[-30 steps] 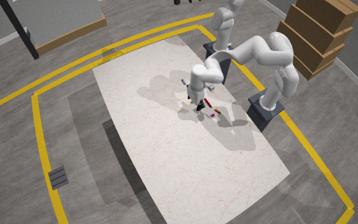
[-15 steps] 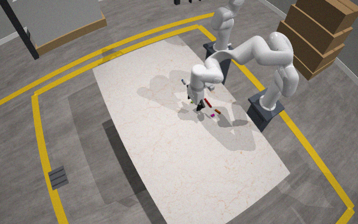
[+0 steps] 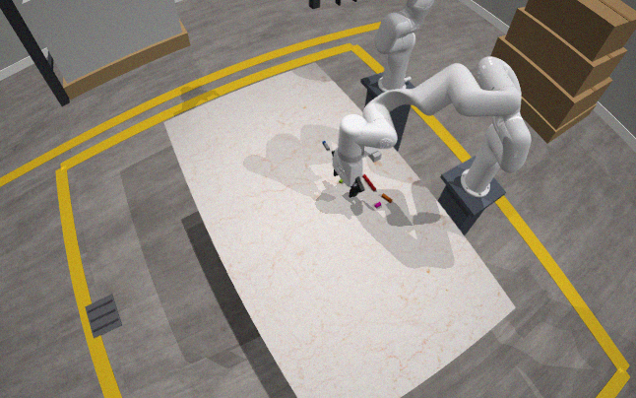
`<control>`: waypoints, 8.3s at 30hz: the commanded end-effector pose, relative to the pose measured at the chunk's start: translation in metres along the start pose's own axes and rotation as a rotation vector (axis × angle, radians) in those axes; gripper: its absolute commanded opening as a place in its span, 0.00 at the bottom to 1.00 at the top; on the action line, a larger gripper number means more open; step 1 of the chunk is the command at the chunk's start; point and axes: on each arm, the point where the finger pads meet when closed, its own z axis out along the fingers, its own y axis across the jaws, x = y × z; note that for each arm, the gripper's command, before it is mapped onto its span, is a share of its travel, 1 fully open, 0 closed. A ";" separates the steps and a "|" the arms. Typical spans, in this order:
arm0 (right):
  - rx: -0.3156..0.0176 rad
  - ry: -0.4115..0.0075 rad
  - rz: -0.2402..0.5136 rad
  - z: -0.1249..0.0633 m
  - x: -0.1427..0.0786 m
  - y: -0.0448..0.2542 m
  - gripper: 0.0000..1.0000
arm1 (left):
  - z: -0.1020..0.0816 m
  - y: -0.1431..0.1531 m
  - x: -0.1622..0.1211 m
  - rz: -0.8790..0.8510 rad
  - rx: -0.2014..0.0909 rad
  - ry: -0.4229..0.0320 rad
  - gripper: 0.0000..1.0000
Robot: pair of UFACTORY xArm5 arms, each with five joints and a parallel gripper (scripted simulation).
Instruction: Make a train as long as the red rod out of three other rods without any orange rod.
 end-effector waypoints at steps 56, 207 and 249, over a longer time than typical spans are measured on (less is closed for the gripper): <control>0.000 0.004 0.000 -0.001 0.001 0.000 1.00 | -0.009 -0.002 0.041 1.337 -0.001 -0.004 1.00; 0.000 0.004 0.000 -0.001 0.001 0.000 1.00 | 0.053 0.000 0.051 1.658 -0.002 -0.004 0.26; 0.000 0.004 0.000 -0.001 0.001 0.000 1.00 | 0.054 0.000 0.051 1.658 -0.002 -0.004 0.06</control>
